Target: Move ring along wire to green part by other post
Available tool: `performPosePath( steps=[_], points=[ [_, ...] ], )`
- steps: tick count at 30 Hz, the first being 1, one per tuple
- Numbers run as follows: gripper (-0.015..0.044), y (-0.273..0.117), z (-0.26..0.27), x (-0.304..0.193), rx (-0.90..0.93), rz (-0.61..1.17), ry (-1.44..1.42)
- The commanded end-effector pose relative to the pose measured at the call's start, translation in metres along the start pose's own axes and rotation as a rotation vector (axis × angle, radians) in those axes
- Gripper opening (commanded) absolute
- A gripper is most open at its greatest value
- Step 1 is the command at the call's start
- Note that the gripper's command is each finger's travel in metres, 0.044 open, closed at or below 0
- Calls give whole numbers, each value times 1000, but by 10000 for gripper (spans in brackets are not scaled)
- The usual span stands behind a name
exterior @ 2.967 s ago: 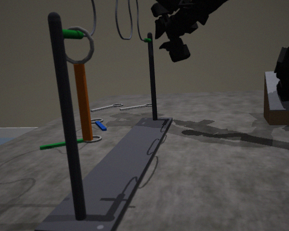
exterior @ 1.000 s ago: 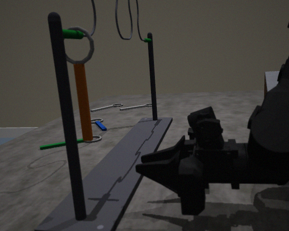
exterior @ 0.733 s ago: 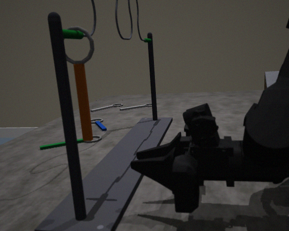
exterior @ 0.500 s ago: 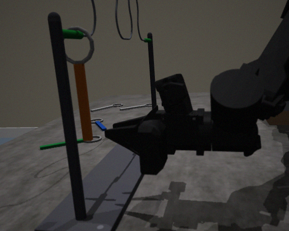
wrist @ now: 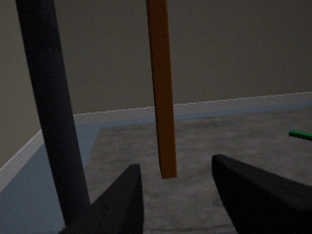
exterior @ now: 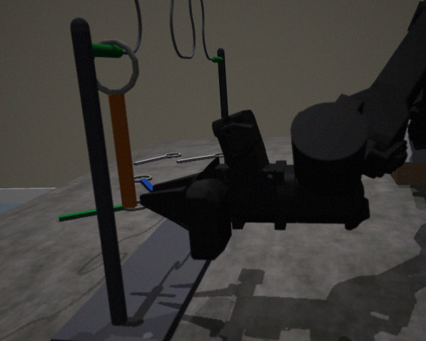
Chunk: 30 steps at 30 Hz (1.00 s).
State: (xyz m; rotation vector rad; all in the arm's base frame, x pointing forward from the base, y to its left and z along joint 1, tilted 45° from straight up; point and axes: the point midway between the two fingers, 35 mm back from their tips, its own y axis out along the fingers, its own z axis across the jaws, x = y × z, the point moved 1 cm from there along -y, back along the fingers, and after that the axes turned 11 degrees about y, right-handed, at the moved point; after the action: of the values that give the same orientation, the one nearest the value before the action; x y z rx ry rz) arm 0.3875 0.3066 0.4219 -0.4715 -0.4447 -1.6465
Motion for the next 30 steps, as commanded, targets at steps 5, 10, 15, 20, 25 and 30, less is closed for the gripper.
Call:
performPosePath(
  steps=[5,10,15,20,25,30],
  points=[
    [160,12,4,3,6,-2,6],
    [160,20,4,3,7,-2,6],
    [160,29,4,3,7,-3,5],
    [160,37,4,3,8,-3,5],
    [160,45,4,3,8,-3,5],
    [160,53,3,4,9,-3,4]
  ],
)
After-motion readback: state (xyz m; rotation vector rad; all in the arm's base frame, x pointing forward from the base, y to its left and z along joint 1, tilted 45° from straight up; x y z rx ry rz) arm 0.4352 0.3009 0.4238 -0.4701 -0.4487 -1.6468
